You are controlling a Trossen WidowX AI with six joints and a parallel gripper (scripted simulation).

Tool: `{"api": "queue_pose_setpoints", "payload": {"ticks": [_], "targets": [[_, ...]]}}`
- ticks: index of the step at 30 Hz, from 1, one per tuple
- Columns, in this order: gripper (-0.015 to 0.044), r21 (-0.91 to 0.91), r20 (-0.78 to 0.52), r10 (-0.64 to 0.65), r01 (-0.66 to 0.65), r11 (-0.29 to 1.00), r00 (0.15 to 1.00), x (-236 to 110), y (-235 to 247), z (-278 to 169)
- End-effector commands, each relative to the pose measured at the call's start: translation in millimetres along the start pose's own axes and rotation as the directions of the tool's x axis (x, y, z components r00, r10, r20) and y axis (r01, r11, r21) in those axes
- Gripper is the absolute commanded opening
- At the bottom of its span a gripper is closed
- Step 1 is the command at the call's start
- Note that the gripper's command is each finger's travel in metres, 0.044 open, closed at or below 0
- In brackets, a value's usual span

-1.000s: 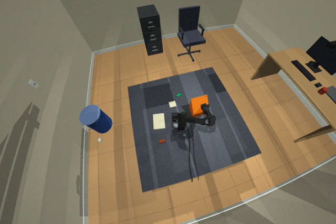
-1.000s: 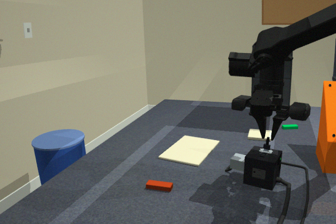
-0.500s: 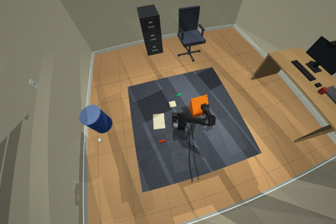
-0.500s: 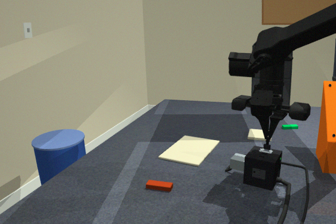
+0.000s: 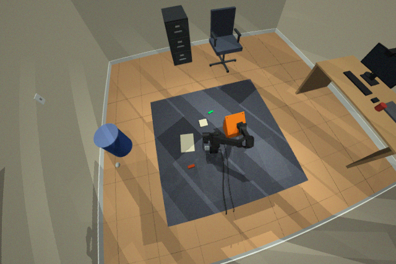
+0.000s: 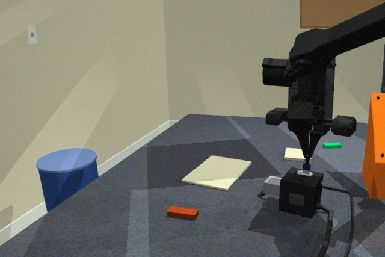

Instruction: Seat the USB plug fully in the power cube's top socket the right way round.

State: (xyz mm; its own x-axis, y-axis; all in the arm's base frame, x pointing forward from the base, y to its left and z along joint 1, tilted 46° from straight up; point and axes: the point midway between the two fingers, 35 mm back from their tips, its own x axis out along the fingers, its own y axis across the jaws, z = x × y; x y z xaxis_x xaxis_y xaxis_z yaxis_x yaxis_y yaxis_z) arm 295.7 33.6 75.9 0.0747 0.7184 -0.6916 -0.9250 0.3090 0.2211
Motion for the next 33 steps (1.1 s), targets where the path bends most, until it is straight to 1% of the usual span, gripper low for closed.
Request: {"api": "queue_pose_setpoints", "payload": {"ticks": [1,33], "targets": [[0.0000,-0.007,-0.002,-0.004,0.004,1.000,1.000,-3.8,-0.9,0.3],[0.0000,-0.007,-0.002,-0.004,0.004,1.000,1.000,-25.1,-1.0,0.1]]}}
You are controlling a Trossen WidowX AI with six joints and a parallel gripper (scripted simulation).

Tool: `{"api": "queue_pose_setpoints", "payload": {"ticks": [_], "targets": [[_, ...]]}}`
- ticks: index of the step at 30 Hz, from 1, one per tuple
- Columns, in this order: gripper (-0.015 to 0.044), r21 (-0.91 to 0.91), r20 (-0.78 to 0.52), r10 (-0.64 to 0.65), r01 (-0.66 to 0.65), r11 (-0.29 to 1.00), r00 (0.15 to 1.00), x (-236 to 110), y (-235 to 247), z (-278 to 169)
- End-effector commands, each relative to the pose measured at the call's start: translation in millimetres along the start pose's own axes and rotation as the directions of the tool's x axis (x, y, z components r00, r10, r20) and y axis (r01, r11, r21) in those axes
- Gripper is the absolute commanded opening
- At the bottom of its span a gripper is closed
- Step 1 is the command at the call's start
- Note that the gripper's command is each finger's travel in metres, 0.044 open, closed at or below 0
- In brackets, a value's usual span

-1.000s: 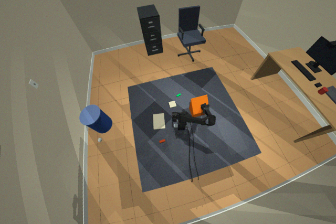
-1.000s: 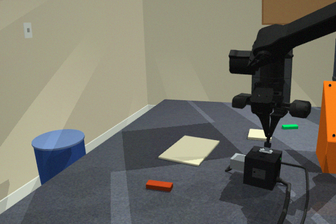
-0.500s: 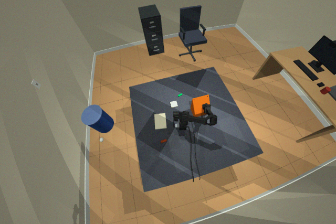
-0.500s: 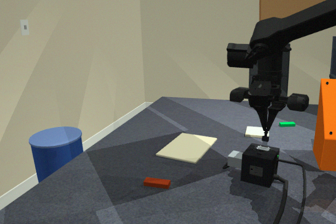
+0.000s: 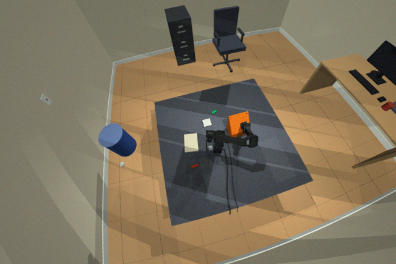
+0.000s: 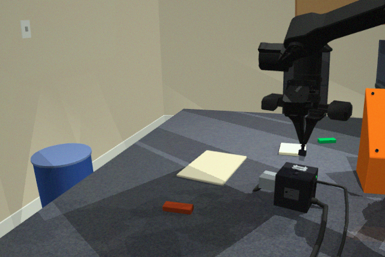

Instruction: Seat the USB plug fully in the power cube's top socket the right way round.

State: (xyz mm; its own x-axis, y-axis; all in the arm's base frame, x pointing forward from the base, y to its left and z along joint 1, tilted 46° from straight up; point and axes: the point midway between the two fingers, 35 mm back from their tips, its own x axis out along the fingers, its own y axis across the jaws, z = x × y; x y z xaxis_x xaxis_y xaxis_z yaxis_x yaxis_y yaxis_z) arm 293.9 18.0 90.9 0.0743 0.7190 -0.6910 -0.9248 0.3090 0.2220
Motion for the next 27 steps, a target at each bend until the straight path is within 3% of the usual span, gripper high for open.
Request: {"api": "queue_pose_setpoints", "payload": {"ticks": [1,9,27], "targets": [[0.0000,-0.007,-0.003,-0.004,0.004,1.000,1.000,-4.1,-1.2,0.2],[0.0000,0.059,-0.001,-0.002,0.002,0.998,1.000,-2.6,-0.4,0.1],[0.0000,0.511,0.000,-0.001,0.001,0.860,1.000,-1.9,-0.1,0.0]]}}
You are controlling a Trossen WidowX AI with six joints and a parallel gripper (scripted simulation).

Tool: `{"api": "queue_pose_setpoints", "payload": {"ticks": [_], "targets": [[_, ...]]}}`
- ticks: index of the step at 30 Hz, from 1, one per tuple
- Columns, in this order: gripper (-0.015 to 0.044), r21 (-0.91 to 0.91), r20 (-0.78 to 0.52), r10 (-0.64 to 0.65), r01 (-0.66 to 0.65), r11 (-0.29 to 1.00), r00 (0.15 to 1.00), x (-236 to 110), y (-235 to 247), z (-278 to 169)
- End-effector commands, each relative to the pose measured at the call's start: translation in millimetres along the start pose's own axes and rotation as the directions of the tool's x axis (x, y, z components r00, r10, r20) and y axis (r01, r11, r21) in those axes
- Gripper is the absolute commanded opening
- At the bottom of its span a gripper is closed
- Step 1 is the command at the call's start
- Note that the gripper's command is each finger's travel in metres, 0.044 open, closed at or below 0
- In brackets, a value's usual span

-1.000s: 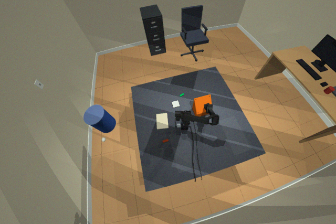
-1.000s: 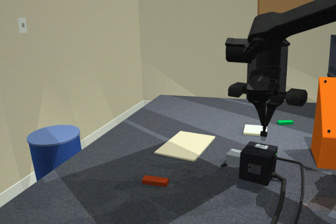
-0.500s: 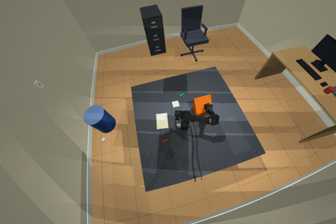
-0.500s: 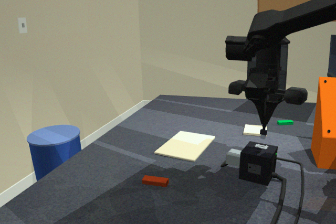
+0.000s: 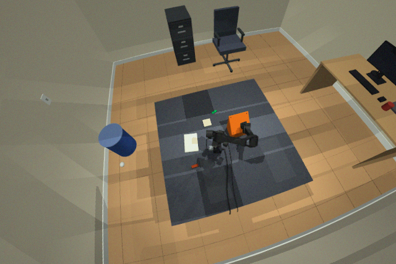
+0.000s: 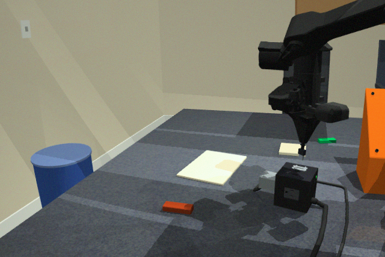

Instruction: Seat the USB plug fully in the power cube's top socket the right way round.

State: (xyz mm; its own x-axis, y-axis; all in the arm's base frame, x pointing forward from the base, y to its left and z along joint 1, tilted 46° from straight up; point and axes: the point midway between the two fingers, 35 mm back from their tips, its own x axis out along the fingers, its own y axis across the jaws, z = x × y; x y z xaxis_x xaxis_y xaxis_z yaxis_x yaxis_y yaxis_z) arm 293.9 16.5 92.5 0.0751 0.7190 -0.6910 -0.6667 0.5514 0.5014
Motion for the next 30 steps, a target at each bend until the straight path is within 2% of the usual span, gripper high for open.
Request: {"api": "queue_pose_setpoints", "payload": {"ticks": [1,15,30], "targets": [[0.0000,0.107,0.000,0.000,0.000,0.994,1.000,0.3,0.0,-0.1],[0.0000,0.457,0.000,0.000,0.000,0.890,1.000,0.3,0.0,-0.1],[0.0000,0.762,0.000,0.000,0.000,0.647,1.000,0.3,0.0,-0.1]]}}
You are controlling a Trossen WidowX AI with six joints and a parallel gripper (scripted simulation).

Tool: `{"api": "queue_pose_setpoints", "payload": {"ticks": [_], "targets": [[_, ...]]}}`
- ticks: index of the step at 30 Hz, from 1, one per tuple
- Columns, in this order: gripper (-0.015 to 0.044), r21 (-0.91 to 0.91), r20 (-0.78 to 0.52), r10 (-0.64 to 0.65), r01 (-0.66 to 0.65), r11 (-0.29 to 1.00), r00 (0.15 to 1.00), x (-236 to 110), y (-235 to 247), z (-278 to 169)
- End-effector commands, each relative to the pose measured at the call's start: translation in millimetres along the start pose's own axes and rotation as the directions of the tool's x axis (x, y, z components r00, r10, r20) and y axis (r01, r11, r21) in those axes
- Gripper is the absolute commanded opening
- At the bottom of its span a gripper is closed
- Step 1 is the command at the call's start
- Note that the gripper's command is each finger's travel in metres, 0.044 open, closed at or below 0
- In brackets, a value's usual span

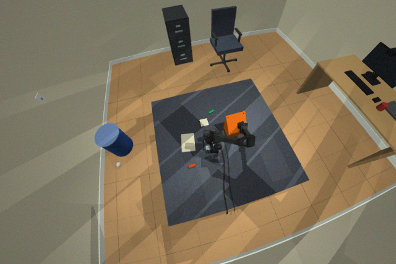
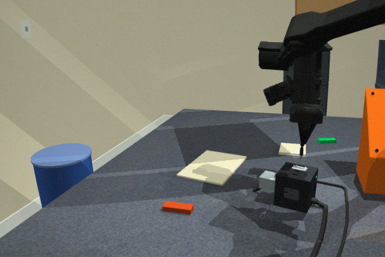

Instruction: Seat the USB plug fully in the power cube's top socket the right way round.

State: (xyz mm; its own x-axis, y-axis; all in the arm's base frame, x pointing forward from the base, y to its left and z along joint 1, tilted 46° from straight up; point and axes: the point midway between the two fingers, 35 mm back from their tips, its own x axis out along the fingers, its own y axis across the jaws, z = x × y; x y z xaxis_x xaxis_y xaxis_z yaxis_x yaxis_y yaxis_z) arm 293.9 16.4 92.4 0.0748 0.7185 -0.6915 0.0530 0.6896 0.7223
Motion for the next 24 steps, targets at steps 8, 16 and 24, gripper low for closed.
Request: {"api": "queue_pose_setpoints", "payload": {"ticks": [8,16,24], "targets": [[0.0000,0.287,0.000,0.000,-0.001,0.958,1.000,0.3,0.0,0.0],[0.0000,0.480,0.000,0.000,-0.001,0.877,1.000,0.3,0.0,0.0],[0.0000,0.652,0.000,0.000,-0.001,0.759,1.000,0.3,0.0,0.0]]}}
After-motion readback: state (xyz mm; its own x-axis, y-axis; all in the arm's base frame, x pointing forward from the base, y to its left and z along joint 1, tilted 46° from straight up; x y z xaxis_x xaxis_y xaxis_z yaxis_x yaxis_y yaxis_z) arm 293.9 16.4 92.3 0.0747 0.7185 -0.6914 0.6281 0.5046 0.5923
